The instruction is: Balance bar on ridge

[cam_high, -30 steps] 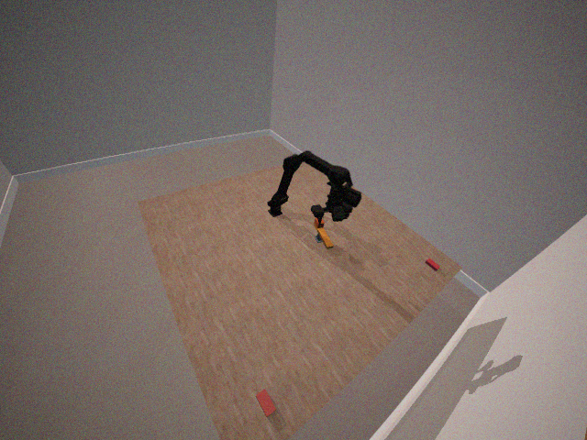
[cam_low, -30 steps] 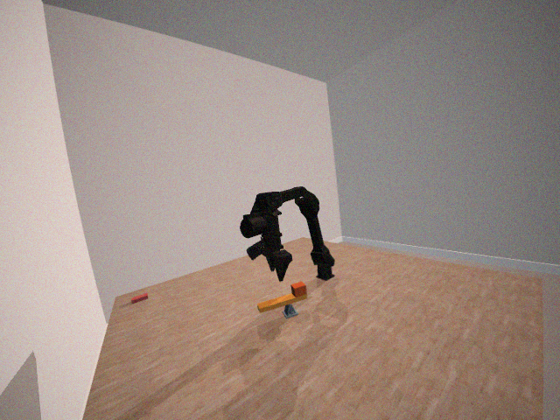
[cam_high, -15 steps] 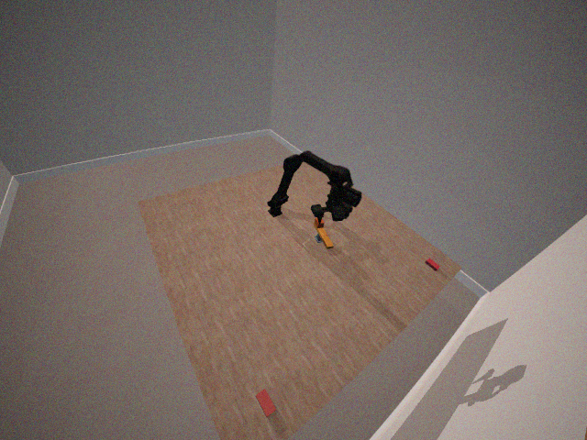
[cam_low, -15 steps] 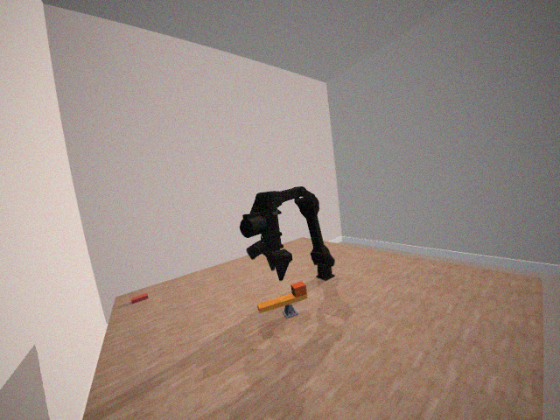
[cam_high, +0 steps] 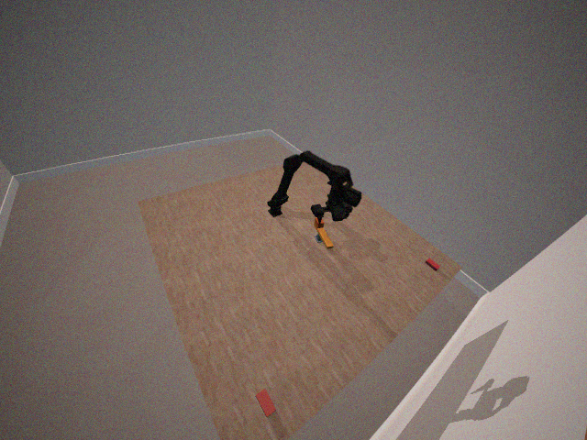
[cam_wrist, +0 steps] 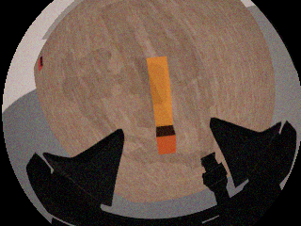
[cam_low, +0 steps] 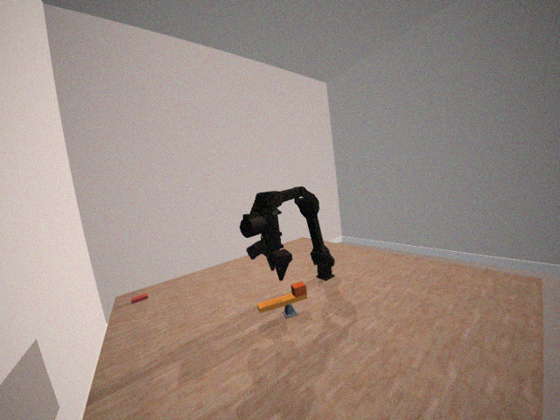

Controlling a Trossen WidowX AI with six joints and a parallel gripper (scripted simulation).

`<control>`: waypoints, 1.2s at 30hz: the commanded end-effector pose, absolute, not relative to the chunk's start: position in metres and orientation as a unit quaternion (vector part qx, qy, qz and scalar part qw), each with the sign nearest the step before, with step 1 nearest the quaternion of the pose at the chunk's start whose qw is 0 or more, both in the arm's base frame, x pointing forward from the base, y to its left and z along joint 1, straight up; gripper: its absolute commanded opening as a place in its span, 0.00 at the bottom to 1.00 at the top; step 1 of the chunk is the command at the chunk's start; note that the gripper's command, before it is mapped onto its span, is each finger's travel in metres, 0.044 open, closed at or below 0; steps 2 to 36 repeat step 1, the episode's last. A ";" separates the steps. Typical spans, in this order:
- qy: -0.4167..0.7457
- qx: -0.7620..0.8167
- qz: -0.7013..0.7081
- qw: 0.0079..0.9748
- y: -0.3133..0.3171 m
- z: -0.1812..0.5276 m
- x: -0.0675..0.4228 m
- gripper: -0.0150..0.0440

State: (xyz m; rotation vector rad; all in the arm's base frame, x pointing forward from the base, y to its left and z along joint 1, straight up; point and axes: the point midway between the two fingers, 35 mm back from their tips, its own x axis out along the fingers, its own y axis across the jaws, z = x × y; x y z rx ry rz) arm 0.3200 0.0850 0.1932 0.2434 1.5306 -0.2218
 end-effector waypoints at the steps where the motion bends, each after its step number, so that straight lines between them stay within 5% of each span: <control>1: 0.691 0.110 -0.100 0.708 0.085 0.193 0.320 1.00; 36: 0.691 0.110 -0.100 0.708 0.085 0.193 0.320 1.00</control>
